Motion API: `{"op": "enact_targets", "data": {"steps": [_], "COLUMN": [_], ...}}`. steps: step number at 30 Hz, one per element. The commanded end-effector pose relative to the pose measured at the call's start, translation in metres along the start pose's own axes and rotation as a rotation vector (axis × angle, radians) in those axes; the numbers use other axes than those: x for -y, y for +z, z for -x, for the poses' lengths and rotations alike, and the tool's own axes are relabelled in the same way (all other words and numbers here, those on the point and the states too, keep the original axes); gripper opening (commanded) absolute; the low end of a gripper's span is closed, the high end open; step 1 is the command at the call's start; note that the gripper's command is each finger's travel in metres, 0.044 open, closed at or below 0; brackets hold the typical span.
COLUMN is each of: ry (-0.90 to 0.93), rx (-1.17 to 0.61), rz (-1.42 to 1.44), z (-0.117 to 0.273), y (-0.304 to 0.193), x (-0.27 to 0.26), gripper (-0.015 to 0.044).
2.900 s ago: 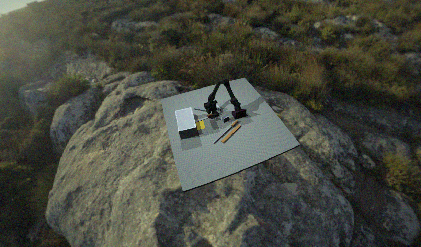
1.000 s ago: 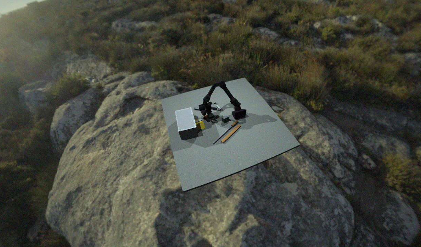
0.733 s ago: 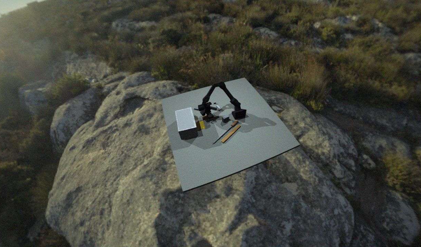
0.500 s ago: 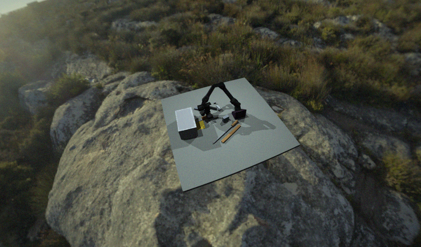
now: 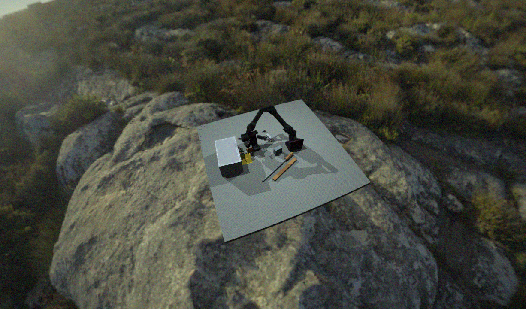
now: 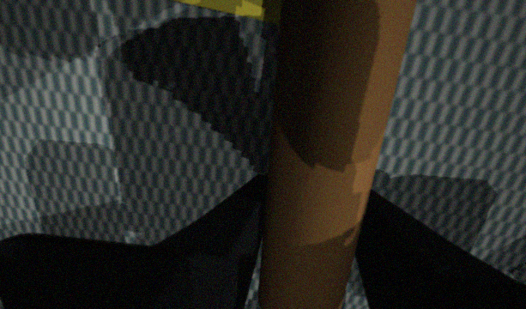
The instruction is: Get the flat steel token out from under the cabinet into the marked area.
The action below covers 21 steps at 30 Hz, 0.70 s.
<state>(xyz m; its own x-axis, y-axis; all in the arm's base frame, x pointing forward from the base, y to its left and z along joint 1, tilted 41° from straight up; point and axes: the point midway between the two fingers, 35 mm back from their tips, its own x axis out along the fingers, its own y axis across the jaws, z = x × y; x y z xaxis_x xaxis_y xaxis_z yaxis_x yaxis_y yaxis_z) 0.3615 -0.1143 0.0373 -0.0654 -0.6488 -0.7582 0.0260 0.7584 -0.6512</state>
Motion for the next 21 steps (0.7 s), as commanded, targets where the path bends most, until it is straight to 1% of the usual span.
{"op": "enact_targets", "data": {"steps": [1,21], "ry": [0.0,0.0], "rx": [0.003,0.004], "rz": [-0.008,-0.009], "z": [0.0,0.001], "y": [0.006,0.024], "x": [0.0,0.0], "gripper": [0.0,0.0]}}
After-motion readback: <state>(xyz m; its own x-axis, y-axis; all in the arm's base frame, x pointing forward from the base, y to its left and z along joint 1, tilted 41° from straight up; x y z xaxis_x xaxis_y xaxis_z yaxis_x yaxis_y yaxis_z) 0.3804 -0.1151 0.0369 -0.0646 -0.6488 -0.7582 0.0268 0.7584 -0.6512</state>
